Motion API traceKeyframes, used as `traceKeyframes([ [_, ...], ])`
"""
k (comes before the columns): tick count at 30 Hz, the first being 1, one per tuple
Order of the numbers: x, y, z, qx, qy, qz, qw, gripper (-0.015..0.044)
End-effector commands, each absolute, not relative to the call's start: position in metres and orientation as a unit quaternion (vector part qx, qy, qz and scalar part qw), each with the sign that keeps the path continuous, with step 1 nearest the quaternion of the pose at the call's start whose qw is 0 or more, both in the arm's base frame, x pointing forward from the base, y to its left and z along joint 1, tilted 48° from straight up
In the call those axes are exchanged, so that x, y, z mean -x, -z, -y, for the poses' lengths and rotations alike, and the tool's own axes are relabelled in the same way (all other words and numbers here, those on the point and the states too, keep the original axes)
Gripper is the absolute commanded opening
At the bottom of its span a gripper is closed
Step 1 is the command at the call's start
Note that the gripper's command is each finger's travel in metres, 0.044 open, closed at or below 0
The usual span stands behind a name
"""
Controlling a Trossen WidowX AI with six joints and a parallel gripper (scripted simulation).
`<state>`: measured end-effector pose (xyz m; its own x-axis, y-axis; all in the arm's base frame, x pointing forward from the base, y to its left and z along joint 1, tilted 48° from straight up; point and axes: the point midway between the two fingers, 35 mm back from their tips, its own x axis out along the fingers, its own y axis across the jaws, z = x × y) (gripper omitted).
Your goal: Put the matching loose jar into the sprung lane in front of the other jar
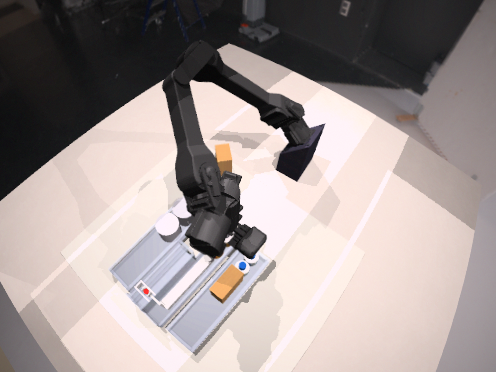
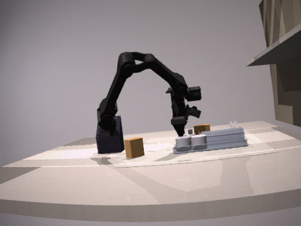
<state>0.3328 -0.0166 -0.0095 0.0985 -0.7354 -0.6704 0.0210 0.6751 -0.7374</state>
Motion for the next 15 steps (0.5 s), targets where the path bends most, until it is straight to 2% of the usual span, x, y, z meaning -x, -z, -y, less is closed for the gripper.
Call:
traceKeyframes([
  [1, -0.333, 0.009, 0.017, 0.29, 0.28, -0.61, 0.682, 0.0288],
  [15, -0.328, -0.003, 0.001, 0.29, 0.28, -0.611, 0.682, 0.0288],
])
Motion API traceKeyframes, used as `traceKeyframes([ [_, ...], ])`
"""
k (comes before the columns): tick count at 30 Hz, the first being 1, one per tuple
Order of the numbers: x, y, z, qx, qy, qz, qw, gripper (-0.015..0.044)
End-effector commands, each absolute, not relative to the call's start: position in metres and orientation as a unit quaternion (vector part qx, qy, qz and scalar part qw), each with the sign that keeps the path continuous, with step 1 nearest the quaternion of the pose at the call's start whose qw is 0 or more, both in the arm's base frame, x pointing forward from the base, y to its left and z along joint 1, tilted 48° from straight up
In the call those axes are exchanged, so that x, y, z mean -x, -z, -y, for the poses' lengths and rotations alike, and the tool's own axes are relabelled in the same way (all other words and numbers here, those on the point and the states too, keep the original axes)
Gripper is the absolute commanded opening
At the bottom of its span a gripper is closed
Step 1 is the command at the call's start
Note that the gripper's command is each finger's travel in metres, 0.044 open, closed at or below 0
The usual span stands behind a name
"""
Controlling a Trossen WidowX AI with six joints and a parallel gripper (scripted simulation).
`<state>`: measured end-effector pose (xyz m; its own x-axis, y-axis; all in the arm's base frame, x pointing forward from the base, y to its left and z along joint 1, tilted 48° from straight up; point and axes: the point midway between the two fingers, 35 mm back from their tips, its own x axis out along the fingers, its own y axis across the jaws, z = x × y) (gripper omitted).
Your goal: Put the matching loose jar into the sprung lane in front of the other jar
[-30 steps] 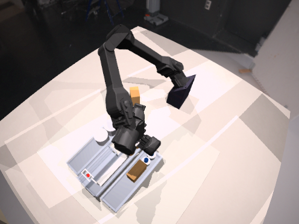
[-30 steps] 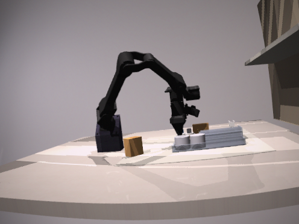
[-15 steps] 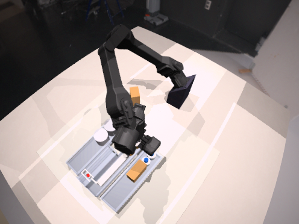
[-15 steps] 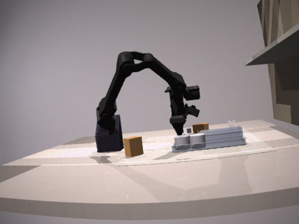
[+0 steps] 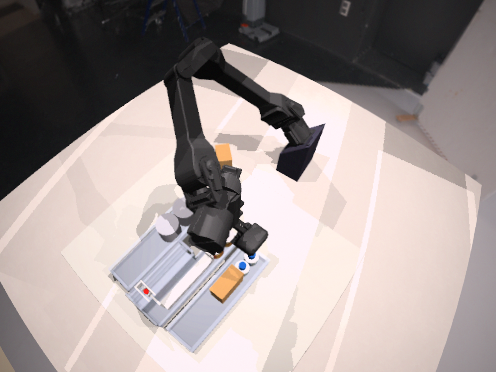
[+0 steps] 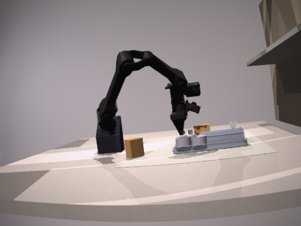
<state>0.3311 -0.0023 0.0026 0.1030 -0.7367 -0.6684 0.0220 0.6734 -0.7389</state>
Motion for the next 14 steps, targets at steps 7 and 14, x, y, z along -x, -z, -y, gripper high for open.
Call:
traceKeyframes([
  [7, -0.306, -0.001, 0.001, 0.29, 0.279, -0.611, 0.681, 0.0288],
  [14, -0.281, 0.001, 0.002, 0.29, 0.279, -0.612, 0.681, 0.0288],
])
